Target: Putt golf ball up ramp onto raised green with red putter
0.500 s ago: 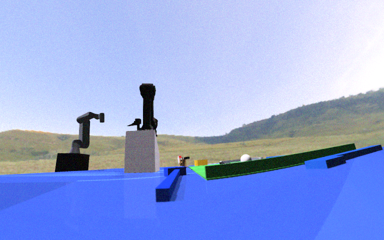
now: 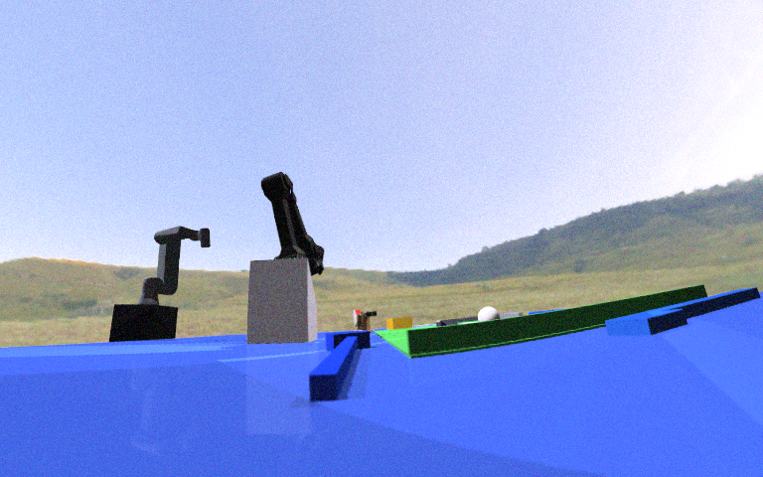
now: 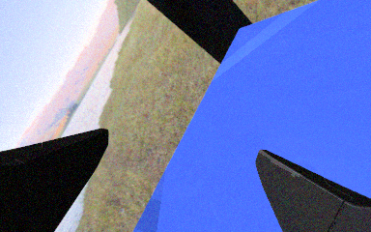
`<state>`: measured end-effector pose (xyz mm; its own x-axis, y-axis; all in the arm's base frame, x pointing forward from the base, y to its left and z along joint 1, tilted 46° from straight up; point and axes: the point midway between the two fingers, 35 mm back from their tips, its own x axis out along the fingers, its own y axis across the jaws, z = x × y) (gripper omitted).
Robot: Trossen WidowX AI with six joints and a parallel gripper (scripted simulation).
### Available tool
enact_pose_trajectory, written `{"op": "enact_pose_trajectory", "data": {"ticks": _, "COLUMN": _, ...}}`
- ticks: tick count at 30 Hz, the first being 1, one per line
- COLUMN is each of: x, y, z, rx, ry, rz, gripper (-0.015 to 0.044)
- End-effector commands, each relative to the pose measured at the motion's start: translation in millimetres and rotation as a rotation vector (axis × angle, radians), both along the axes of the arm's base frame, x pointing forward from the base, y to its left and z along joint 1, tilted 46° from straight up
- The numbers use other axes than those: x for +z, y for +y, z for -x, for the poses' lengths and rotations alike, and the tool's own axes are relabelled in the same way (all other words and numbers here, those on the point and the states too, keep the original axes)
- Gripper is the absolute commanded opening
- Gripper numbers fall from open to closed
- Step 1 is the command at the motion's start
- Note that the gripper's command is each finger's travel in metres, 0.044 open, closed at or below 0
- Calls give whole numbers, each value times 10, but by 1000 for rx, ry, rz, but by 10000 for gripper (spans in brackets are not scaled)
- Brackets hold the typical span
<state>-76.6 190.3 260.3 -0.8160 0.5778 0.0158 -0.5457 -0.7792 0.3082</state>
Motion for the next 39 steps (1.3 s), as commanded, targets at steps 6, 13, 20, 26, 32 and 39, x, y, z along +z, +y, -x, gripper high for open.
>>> {"op": "enact_pose_trajectory", "data": {"ticks": 6, "x": -30, "y": 478, "z": -1253, "rx": -518, "ry": -254, "rz": -63, "gripper": 440}}
{"op": "enact_pose_trajectory", "data": {"ticks": 13, "x": -202, "y": 401, "z": -2019, "rx": -742, "ry": -418, "rz": 0, "gripper": 440}}
{"op": "enact_pose_trajectory", "data": {"ticks": 20, "x": -449, "y": 82, "z": -2692, "rx": -898, "ry": -570, "rz": 114, "gripper": 440}}
{"op": "enact_pose_trajectory", "data": {"ticks": 26, "x": -773, "y": -294, "z": -3066, "rx": -919, "ry": -667, "rz": 212, "gripper": 440}}
{"op": "enact_pose_trajectory", "data": {"ticks": 32, "x": -1073, "y": -672, "z": -3254, "rx": -885, "ry": -717, "rz": 259, "gripper": 440}}
{"op": "enact_pose_trajectory", "data": {"ticks": 39, "x": -1105, "y": -719, "z": -3269, "rx": -880, "ry": -721, "rz": 260, "gripper": 440}}
